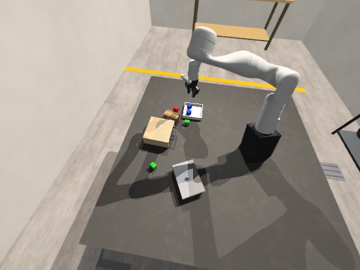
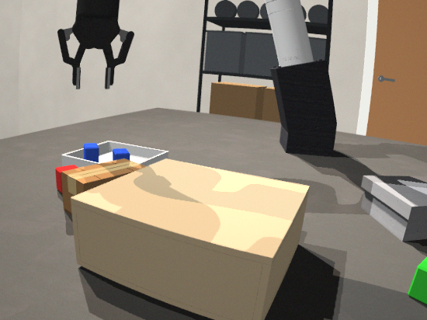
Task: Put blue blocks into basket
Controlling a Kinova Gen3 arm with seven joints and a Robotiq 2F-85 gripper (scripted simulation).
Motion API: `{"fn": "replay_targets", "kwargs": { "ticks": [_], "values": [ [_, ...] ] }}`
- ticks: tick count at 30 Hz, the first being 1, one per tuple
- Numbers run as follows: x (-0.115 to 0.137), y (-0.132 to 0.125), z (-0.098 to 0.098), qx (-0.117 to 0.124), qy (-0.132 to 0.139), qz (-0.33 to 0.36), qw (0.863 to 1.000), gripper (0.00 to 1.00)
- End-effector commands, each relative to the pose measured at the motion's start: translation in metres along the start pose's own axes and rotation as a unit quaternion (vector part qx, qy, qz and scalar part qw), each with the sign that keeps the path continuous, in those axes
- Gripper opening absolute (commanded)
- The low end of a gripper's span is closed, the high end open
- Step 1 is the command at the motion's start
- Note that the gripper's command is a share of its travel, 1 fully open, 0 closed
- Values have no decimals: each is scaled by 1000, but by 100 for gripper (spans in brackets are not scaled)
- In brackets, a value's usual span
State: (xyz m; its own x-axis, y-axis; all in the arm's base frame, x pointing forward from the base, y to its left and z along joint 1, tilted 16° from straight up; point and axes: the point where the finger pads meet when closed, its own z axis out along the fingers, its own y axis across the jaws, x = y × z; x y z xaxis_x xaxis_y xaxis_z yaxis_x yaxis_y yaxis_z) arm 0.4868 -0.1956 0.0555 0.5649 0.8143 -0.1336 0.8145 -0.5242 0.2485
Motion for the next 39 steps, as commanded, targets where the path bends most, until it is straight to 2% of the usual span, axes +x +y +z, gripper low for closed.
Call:
{"fn": "replay_targets", "kwargs": {
  "ticks": [1,11,30,39],
  "values": [
    [0,0,-9,-1,0,0,1000,56],
    [0,0,-25,-1,0,0,1000,56],
    [1,0,-26,-1,0,4,1000,56],
    [6,-3,-26,-1,1,30,1000,56]
  ]
}}
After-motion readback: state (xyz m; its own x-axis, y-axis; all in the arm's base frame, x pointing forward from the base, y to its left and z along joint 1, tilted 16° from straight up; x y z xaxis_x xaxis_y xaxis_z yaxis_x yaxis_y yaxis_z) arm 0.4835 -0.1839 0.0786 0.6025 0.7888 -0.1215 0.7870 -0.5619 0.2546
